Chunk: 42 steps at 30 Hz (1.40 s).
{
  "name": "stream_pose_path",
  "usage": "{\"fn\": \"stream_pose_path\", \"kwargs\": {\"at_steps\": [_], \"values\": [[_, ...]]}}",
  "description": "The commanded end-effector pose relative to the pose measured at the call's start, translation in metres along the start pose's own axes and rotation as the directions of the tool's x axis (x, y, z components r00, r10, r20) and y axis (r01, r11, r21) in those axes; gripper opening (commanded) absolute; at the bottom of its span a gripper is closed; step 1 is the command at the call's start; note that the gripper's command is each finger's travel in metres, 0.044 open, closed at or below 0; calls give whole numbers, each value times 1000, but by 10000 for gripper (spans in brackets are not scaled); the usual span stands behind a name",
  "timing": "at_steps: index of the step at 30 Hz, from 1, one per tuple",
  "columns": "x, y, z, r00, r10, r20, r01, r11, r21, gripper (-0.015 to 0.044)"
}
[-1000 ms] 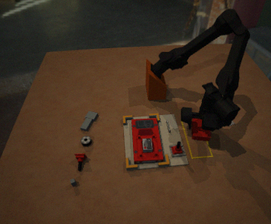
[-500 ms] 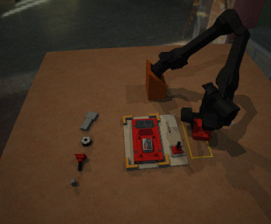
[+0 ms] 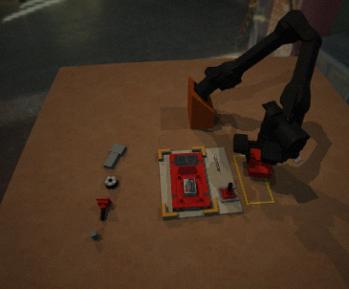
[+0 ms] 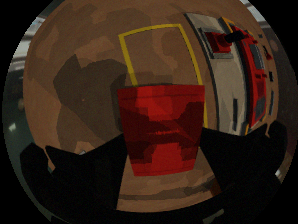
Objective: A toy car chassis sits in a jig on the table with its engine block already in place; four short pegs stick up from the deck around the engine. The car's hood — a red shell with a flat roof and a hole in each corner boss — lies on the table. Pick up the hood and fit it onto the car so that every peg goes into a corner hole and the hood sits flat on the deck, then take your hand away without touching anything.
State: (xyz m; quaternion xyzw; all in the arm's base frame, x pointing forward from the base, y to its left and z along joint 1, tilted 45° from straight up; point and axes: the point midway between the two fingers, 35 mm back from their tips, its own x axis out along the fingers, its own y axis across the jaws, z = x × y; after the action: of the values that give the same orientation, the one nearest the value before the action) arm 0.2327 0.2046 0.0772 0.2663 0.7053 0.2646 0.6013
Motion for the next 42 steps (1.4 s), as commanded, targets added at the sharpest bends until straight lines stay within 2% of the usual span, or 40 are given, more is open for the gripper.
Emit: {"fn": "stream_pose_path", "kwargs": {"at_steps": [1,23,30,42], "values": [[-12,2,1,1000,7,3,-7,1000,-5,0],[-75,1,1,1000,3,4,-3,1000,-4,0],[-75,-1,3,1000,-3,3,3,1000,-3,0],[-78,-27,35,1000,-16,10,16,999,-40,0]]}}
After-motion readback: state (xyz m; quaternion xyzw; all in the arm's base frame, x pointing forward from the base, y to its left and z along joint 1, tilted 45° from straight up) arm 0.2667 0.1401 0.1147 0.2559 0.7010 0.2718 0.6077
